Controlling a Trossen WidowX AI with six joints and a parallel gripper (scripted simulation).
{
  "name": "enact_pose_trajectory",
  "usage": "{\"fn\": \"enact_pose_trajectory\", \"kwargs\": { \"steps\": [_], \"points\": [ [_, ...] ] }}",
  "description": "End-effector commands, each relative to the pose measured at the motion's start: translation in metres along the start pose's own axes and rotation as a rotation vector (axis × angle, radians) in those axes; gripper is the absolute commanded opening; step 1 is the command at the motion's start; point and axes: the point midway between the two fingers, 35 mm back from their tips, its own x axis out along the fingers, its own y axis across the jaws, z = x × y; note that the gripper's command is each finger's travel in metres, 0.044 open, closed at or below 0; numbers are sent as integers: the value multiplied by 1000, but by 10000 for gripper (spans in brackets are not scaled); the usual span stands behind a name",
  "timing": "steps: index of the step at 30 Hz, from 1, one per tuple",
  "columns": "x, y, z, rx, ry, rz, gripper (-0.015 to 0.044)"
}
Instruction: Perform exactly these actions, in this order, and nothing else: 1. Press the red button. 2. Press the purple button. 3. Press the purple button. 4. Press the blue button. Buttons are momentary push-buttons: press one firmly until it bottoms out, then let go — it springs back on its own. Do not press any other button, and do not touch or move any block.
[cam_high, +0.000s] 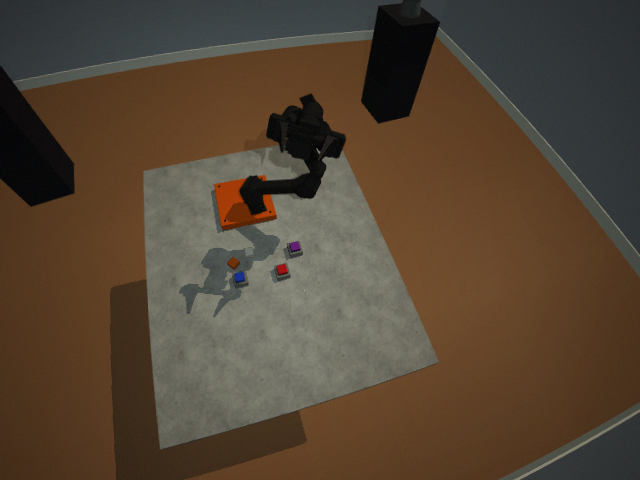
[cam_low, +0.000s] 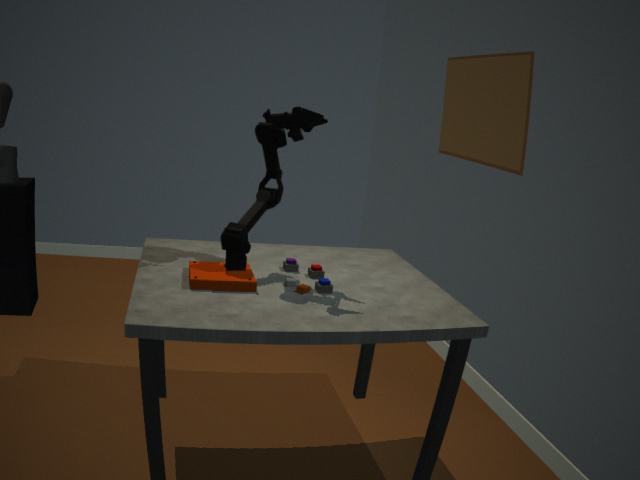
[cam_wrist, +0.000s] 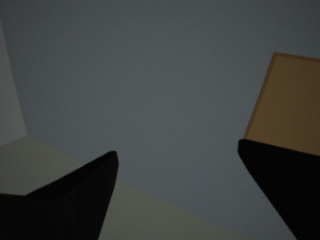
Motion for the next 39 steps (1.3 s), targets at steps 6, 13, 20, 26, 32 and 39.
{"fn": "enact_pose_trajectory", "kwargs": {
  "steps": [6,13,20,26,32,39],
  "points": [
    [-41,41,-56,528,153,-232,400],
    [-61,135,-100,1247,252,-500,400],
    [-16,229,-81,1950,210,-595,400],
    [41,264,-35,2394,106,-518,400],
    [114,261,45,2837,-88,-239,400],
    [171,197,159,3134,-377,368,400]
  ]
}}
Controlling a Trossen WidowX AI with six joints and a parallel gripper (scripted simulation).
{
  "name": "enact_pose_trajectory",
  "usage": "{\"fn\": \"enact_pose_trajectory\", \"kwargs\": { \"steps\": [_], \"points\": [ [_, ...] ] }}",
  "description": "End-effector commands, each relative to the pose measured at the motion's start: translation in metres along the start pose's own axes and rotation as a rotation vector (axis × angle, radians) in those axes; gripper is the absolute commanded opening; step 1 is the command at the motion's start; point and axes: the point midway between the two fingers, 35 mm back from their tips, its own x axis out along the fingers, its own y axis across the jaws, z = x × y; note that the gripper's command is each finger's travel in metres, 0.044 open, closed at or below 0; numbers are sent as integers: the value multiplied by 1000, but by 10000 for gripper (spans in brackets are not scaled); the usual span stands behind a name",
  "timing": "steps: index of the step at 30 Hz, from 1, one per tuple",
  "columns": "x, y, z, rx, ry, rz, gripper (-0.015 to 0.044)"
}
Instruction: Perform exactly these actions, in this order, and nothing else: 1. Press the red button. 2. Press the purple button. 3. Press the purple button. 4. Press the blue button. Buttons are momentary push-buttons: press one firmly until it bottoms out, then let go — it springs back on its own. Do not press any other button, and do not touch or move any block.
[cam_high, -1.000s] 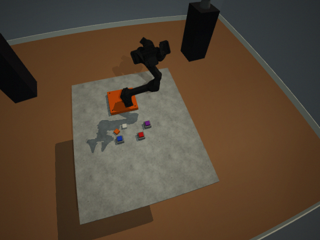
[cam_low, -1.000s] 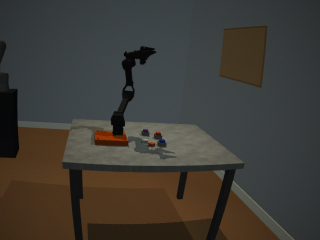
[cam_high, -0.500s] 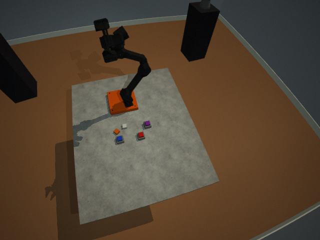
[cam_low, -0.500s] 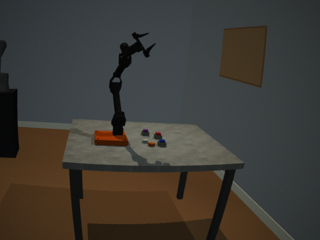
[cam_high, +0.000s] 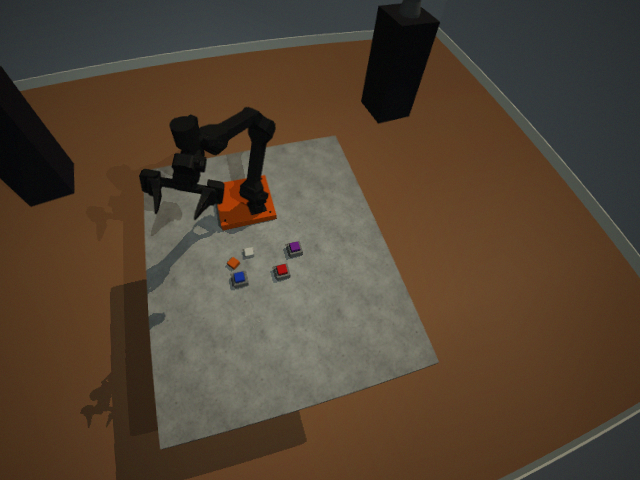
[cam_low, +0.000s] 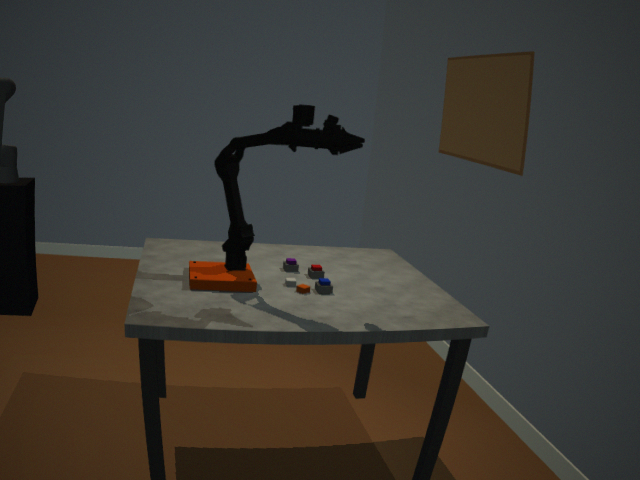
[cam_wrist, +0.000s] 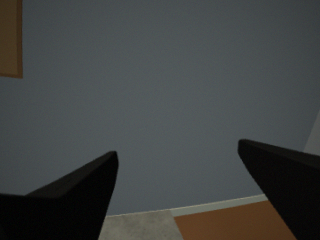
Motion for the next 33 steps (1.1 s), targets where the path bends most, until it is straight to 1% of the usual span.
{"fn": "enact_pose_trajectory", "kwargs": {
  "steps": [1,4,6,10,12,15,18,19,27,29,33],
  "points": [
    [31,42,-56,153,211,102,400],
    [44,84,-100,236,399,180,400],
    [46,115,-128,272,534,229,400],
    [34,178,-182,290,824,317,400],
    [18,209,-207,269,980,355,400],
    [-16,250,-241,187,1225,401,400],
    [-58,280,-267,46,1461,425,400],
    [-68,285,-271,10,1507,427,400],
    [-73,287,-273,-10,1529,428,400],
    [-72,289,-280,-10,1529,428,348],
    [-73,301,-325,-10,1530,428,242]
  ]
}}
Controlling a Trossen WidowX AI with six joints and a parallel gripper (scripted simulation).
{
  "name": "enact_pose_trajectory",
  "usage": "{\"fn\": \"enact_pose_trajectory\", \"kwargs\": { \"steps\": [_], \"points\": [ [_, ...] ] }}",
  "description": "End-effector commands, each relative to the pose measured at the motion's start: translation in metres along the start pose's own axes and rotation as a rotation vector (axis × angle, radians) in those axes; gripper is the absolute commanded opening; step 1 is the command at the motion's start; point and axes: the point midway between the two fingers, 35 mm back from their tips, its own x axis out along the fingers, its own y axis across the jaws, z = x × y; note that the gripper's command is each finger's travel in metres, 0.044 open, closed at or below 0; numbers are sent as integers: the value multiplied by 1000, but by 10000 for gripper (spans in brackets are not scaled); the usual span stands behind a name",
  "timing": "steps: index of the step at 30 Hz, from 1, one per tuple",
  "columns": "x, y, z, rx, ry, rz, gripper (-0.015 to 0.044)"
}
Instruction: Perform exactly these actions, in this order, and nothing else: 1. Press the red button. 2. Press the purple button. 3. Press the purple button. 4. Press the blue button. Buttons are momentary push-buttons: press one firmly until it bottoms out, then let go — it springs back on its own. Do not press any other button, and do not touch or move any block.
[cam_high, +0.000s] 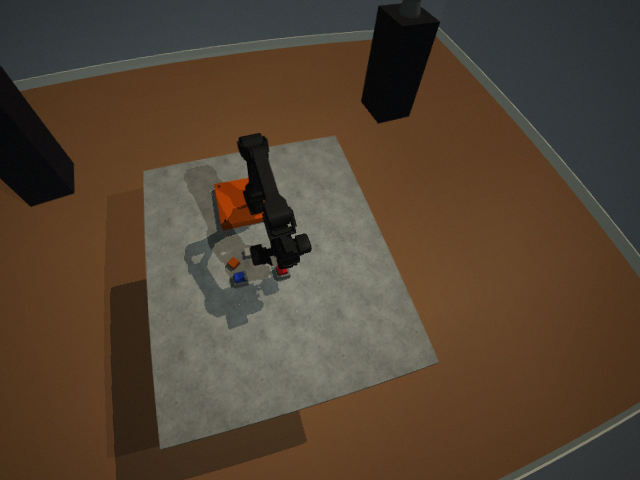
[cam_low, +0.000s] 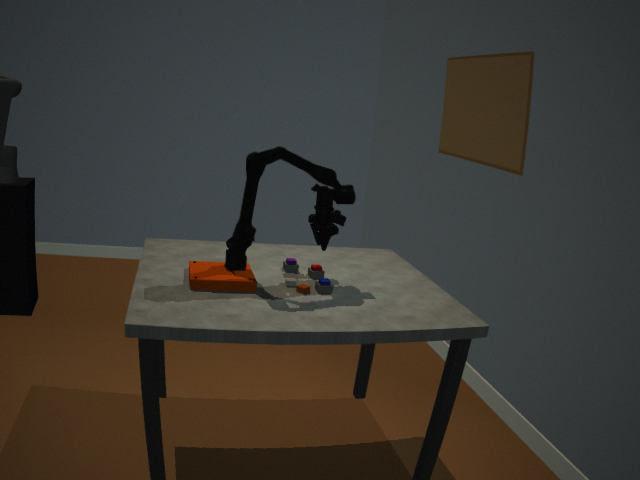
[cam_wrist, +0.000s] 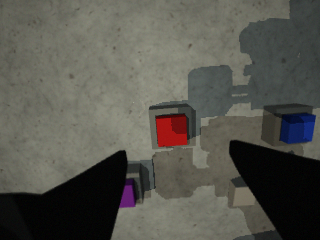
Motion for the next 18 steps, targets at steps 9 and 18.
{"fn": "enact_pose_trajectory", "kwargs": {
  "steps": [9,18],
  "points": [
    [40,-1,-8,6,39,-8,20],
    [40,-1,-8,6,39,-8,20]
  ]
}}
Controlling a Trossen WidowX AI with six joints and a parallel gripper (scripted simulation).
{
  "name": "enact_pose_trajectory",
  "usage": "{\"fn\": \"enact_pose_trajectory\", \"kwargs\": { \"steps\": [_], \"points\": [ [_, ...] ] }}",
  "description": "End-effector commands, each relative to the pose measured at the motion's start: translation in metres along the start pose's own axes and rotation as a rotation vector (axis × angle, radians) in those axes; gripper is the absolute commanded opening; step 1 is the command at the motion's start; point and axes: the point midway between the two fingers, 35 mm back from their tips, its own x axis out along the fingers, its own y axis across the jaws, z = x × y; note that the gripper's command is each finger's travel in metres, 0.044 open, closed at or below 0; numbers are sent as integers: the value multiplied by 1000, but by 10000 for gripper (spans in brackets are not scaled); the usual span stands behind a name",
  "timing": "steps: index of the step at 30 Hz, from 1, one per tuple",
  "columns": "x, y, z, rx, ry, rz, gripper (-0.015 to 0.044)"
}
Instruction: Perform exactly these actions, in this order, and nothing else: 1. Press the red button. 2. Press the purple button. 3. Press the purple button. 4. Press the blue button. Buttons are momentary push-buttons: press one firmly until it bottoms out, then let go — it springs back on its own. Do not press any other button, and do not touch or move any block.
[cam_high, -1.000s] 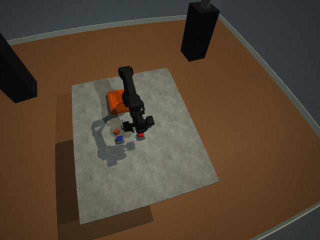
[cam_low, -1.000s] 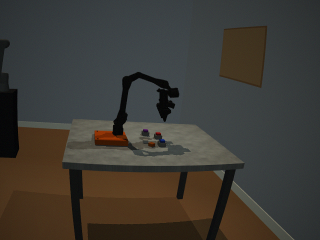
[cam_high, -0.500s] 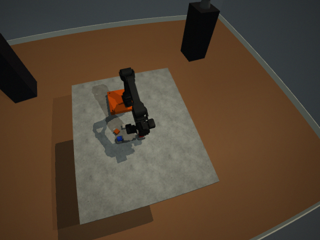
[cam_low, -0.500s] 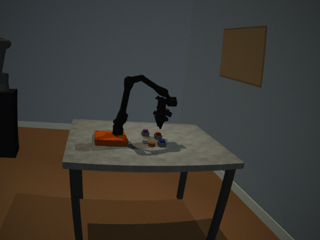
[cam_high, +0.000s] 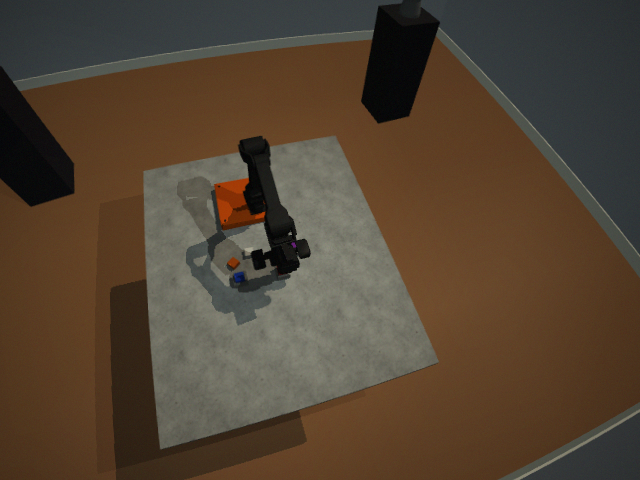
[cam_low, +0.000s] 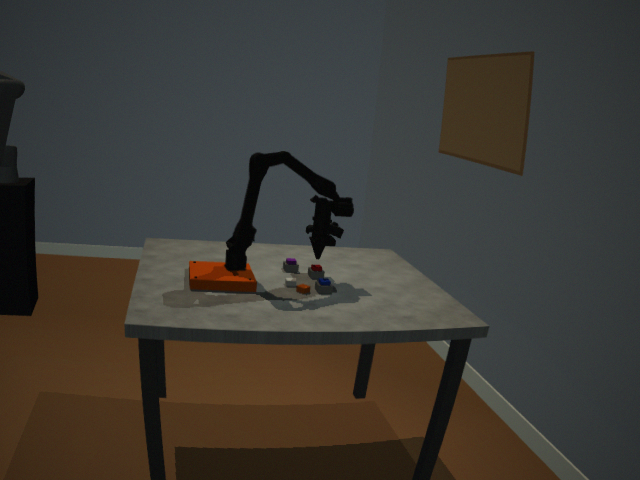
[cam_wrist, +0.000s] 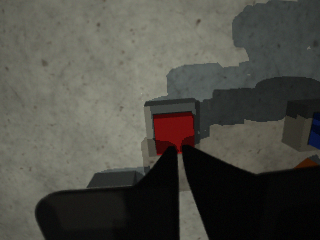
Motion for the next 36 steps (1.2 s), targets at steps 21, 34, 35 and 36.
{"fn": "enact_pose_trajectory", "kwargs": {
  "steps": [21,34,35,36],
  "points": [
    [34,-1,0,6,0,-4,20],
    [35,-1,0,6,0,-4,20],
    [35,-1,0,6,0,-4,20],
    [35,-1,0,6,0,-4,20]
  ]
}}
